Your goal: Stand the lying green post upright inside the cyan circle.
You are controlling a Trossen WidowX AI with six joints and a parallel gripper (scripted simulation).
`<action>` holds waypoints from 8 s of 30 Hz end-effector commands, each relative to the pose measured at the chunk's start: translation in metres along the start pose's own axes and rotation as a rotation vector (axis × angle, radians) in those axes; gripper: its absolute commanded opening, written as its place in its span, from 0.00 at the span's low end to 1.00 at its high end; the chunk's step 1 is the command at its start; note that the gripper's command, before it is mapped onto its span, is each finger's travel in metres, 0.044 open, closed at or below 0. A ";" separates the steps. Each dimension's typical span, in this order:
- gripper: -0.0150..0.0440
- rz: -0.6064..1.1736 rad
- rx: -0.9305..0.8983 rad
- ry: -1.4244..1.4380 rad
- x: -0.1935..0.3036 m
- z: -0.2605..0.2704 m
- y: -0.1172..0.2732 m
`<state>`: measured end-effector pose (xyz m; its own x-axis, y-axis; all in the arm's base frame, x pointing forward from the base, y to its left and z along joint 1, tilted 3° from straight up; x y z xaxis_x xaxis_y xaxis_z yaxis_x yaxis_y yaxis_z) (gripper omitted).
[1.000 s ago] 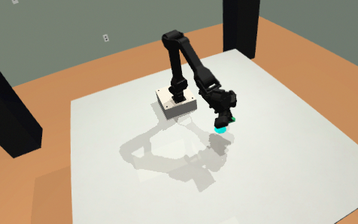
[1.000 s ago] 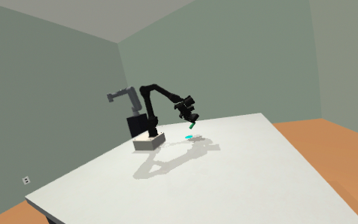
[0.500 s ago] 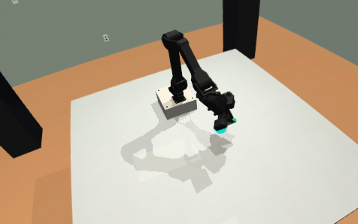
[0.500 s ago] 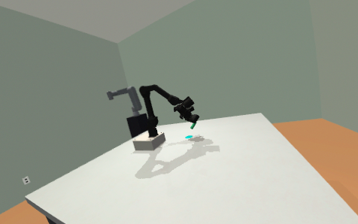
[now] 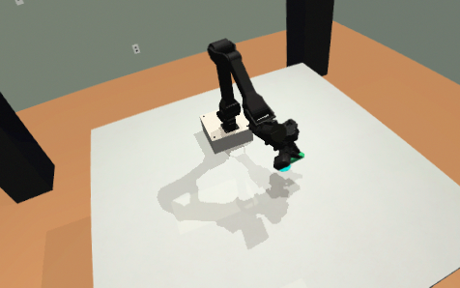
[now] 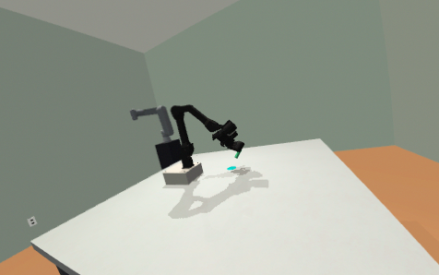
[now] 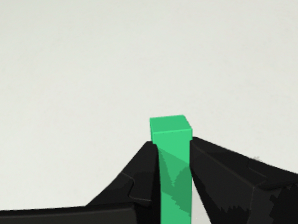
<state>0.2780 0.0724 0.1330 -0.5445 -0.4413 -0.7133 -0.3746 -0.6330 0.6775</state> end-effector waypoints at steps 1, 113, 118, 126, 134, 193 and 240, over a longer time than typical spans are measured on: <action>0.29 -0.025 -0.009 -0.005 0.003 -0.001 0.000; 0.29 -0.611 -0.163 0.175 0.073 0.006 0.046; 0.29 -0.628 -0.171 0.191 0.077 0.009 0.048; 0.29 -0.654 -0.183 0.217 0.082 0.014 0.052; 0.29 -0.670 -0.191 0.236 0.086 0.018 0.055; 0.29 -0.661 -0.186 0.279 0.132 -0.003 0.004; 0.93 -0.645 -0.193 0.291 0.155 -0.005 -0.019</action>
<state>0.2037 0.0132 0.0069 -0.0315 -0.0743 -0.9967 -0.3958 -0.9148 0.0808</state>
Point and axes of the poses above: the point midway between the two fingers, 35 mm back from their tips, its own y axis back along the fingers, its own z axis across the jaws, x = y × z, the point moved 8 cm from there along y, back along the fingers, and after that the axes turned 6 degrees about -y, right-handed, at the moved point
